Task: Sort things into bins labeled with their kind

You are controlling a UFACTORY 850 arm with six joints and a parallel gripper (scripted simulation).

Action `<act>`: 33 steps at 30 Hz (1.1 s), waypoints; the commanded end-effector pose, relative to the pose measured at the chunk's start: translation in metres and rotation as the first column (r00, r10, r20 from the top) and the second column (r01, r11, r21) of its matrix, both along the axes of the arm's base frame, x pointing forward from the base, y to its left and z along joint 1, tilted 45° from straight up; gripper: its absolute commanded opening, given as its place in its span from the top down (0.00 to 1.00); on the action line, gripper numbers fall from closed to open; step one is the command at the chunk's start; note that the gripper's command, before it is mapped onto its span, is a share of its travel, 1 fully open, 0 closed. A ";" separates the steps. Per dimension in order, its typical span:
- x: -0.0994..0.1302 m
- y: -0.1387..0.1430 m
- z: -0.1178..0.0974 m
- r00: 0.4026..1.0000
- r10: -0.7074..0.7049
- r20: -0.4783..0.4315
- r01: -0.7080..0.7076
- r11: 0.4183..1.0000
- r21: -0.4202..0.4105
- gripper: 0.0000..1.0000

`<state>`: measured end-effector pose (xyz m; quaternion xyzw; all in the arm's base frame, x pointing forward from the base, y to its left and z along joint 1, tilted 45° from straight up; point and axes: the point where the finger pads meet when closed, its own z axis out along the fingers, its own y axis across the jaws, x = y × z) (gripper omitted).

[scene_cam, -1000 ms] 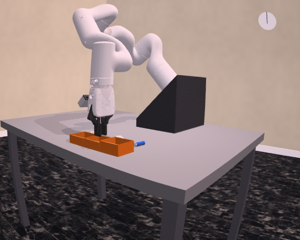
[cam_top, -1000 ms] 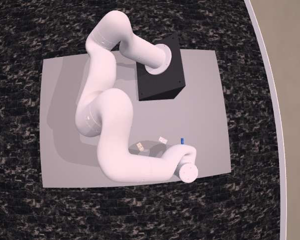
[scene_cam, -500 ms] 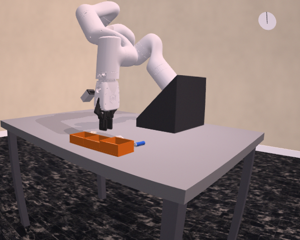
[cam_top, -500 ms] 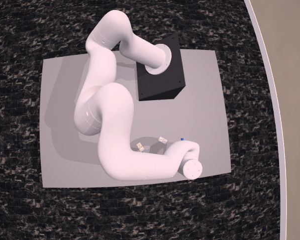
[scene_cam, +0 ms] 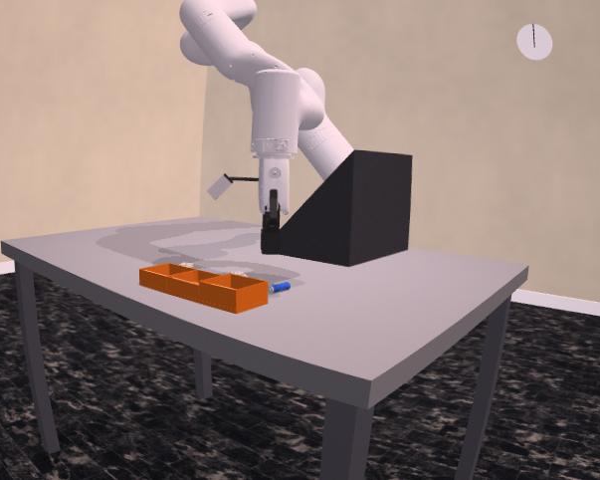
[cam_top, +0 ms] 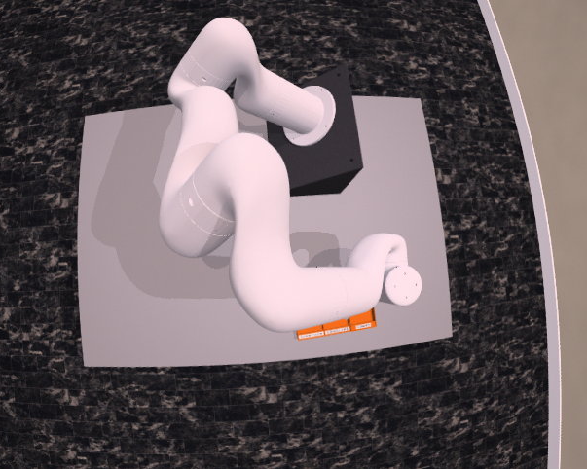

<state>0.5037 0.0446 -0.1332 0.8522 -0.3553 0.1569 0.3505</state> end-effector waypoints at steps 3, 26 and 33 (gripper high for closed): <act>-0.014 0.010 -0.006 0.971 0.167 -0.171 -0.168 0.986 0.013 0.72; -0.014 0.010 -0.006 0.737 0.472 -0.483 -0.477 0.870 0.123 0.72; -0.014 0.010 -0.006 0.738 0.472 -0.483 -0.476 0.871 0.123 0.72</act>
